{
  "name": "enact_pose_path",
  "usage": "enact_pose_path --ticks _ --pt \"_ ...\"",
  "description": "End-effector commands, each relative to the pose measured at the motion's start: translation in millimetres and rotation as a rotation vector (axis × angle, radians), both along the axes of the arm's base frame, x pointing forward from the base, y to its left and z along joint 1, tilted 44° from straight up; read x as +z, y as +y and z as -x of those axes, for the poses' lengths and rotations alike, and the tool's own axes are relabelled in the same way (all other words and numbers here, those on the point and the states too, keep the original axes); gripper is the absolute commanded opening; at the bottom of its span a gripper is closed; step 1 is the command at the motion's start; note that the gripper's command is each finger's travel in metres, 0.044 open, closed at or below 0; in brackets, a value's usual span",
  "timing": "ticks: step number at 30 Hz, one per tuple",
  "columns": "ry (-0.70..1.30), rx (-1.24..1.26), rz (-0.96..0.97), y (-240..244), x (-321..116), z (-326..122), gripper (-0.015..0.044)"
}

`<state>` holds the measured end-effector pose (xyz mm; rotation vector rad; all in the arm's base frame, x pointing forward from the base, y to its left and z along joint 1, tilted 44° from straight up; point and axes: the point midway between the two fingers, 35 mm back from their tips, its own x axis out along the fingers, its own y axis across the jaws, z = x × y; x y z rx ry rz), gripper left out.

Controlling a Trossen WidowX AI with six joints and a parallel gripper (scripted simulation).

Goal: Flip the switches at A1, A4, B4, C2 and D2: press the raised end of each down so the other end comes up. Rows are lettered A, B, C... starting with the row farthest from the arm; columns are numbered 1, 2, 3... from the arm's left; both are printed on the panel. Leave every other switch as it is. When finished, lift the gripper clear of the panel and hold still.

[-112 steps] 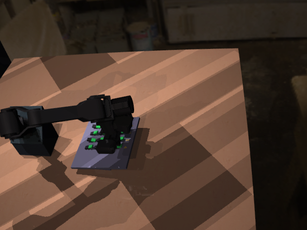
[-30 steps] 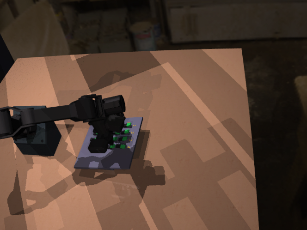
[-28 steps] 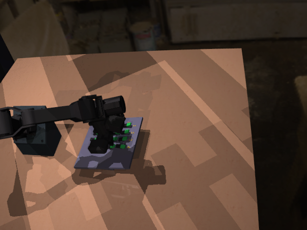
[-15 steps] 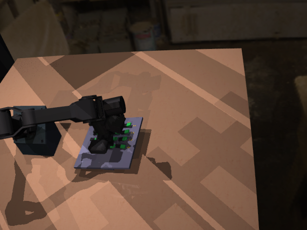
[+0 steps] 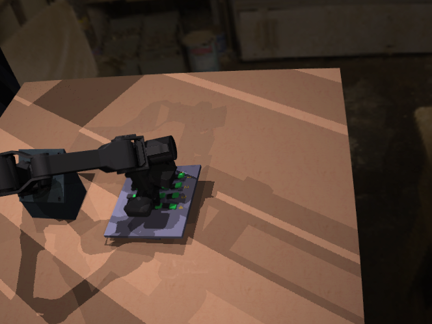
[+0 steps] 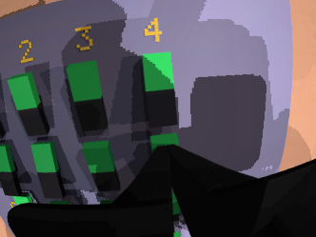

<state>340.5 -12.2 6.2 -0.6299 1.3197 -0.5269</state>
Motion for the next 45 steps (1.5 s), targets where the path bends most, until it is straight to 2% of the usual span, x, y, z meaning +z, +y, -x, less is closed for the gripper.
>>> enact_pose_path --ticks 1,33,39,43,45 --pt "0.002 0.004 0.002 -0.4 -0.4 -0.2 0.0" --pt "0.002 0.004 0.002 -3.3 -3.4 -1.1 0.0" --pt "-0.016 0.022 -0.001 40.7 42.0 12.9 0.0" --pt "-0.016 0.022 -0.001 42.9 39.6 14.2 0.0" --pt "-0.014 0.023 -0.006 59.5 21.1 25.8 0.0"
